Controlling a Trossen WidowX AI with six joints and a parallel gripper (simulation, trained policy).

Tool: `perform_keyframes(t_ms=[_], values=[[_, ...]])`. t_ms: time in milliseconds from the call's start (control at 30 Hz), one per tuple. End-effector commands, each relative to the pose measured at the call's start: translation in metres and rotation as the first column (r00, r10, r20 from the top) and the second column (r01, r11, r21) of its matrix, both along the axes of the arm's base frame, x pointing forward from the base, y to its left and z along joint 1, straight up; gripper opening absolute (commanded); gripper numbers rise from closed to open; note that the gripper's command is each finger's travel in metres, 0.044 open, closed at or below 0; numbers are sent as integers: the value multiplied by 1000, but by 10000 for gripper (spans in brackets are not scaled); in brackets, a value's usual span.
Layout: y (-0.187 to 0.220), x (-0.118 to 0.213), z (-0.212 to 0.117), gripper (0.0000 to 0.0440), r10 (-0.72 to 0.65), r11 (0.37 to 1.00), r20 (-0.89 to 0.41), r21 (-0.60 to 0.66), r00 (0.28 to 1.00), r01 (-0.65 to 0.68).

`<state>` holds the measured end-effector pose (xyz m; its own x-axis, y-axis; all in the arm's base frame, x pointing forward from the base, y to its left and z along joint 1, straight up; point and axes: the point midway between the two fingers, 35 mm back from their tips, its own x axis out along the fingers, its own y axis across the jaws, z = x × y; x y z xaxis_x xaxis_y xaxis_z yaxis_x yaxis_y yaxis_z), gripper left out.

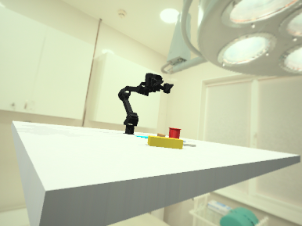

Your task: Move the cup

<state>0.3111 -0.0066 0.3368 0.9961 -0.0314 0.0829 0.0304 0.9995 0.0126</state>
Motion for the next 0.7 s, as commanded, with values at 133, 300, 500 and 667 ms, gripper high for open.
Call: perform_keyframes(t_ms=[133, 300, 500, 667], values=[[2, 2, 2, 269, 6, 1000, -17, 4, 1000, -6], [4, 5, 3, 137, 10, 1000, -49, 16, 999, -9], [7, 11, 3, 46, 21, 999, -102, 51, 995, -16], [12, 17, 5, 87, 41, 995, -144, 96, 989, -27]])
